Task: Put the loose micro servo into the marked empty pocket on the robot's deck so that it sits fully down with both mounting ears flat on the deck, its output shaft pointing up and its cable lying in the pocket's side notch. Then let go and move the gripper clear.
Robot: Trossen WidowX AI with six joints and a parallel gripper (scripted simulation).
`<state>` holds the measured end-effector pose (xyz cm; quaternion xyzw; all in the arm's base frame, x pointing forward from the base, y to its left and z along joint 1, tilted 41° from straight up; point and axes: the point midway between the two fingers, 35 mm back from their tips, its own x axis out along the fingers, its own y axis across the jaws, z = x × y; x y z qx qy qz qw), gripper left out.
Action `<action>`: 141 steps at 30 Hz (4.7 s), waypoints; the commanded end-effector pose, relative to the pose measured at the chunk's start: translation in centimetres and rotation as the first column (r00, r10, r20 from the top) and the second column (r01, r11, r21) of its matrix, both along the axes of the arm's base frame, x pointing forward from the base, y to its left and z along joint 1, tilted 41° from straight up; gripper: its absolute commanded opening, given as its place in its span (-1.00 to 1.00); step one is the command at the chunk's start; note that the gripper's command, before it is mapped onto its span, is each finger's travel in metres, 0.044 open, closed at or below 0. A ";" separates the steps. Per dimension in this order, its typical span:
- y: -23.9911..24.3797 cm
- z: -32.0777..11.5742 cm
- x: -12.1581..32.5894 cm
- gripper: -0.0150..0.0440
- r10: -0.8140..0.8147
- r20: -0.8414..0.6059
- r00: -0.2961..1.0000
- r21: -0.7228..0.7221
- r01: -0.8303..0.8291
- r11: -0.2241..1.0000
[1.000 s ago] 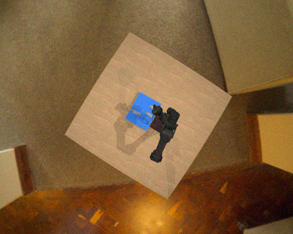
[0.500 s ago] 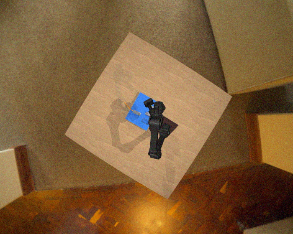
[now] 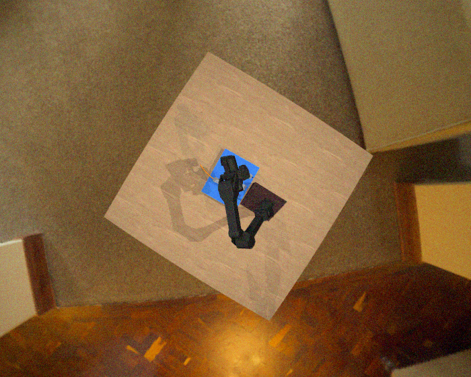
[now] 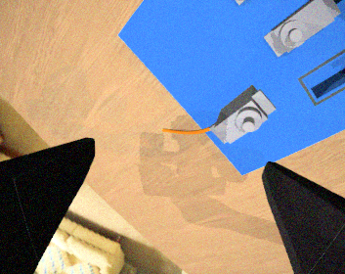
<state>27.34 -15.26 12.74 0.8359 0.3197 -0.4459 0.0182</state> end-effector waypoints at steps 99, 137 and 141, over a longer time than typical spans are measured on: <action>12.3 -5.1 4.3 -0.49 -0.146 -0.591 0.794 0.155 0.290 0.945; 14.4 -3.4 2.0 -0.49 0.152 -0.322 0.934 0.157 -0.105 0.982; 14.4 -3.4 2.0 -0.49 0.248 -0.239 0.939 0.134 -0.221 0.966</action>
